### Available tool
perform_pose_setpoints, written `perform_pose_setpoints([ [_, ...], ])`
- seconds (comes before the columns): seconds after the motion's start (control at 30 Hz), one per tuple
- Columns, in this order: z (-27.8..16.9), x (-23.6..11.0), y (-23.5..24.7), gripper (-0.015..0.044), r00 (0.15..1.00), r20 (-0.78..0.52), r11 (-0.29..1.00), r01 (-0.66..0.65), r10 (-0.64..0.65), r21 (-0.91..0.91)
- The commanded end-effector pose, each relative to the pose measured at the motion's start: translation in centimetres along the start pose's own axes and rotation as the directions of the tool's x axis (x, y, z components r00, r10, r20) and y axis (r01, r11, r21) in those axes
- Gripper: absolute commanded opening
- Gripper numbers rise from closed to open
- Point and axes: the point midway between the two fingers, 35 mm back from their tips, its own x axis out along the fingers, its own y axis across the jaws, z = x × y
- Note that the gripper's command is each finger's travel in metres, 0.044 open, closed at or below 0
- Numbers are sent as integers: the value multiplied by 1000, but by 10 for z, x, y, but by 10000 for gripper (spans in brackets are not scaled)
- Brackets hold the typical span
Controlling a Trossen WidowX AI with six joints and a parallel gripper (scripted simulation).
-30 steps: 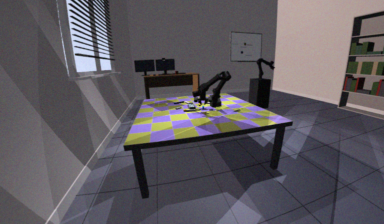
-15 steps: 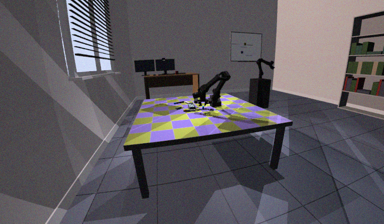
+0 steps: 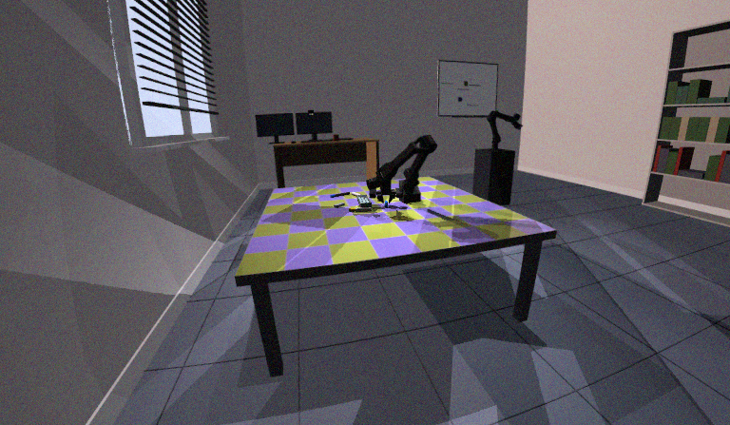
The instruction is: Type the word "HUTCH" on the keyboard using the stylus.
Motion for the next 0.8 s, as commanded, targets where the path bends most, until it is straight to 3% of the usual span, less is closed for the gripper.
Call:
perform_pose_setpoints([
  [0.0,0,0,0,97,1000,0,1000,0,0,0],
  [0.07,0,0,0,45,1000,0,1000,0,0,0],
  [0.3,0,0,0,0,1000,0,1000,0,0,0],
  [0.5,2,-4,1,0,1000,0,1000,-1,1,0],
  [0.77,19,-34,2,0,1000,3,1000,-1,1,1],
])
